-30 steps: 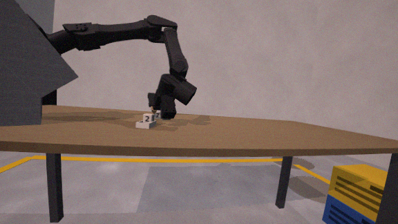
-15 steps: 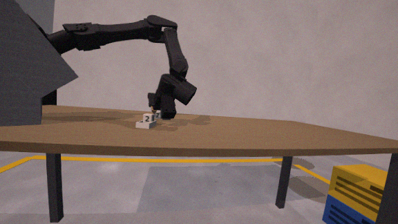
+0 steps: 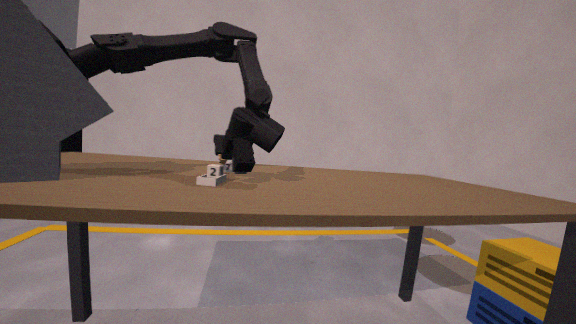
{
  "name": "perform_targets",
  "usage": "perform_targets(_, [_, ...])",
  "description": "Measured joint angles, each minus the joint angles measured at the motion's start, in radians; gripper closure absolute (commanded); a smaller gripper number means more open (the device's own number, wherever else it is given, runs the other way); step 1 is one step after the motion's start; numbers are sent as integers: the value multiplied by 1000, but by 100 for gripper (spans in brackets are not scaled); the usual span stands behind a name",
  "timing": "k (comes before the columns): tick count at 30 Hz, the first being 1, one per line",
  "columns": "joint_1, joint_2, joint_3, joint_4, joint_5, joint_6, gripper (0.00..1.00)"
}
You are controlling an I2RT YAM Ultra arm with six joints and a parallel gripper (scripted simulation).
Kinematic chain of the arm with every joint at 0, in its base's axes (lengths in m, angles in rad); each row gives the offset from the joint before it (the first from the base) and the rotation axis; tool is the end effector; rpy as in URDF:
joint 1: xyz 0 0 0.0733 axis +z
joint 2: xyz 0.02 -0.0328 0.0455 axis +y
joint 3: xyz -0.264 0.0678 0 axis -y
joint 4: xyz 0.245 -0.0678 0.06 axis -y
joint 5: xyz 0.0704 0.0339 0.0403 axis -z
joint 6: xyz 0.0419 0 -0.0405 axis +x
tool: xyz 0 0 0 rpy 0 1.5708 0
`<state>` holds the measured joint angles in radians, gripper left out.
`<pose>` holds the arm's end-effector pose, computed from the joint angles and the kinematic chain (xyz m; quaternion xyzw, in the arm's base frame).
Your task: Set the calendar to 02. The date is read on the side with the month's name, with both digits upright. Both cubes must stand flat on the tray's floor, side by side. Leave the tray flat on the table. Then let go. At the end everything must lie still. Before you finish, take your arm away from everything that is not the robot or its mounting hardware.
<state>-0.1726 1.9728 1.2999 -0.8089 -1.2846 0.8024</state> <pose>0.3611 -0.0210 0.1741 -0.3512 -0.7192 -0.5801 0.1515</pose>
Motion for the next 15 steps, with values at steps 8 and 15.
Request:
perform_targets(8, [3, 4, -4, 16, 0, 11, 74])
perform_targets(15, [8, 10, -4, 35, 0, 25, 74])
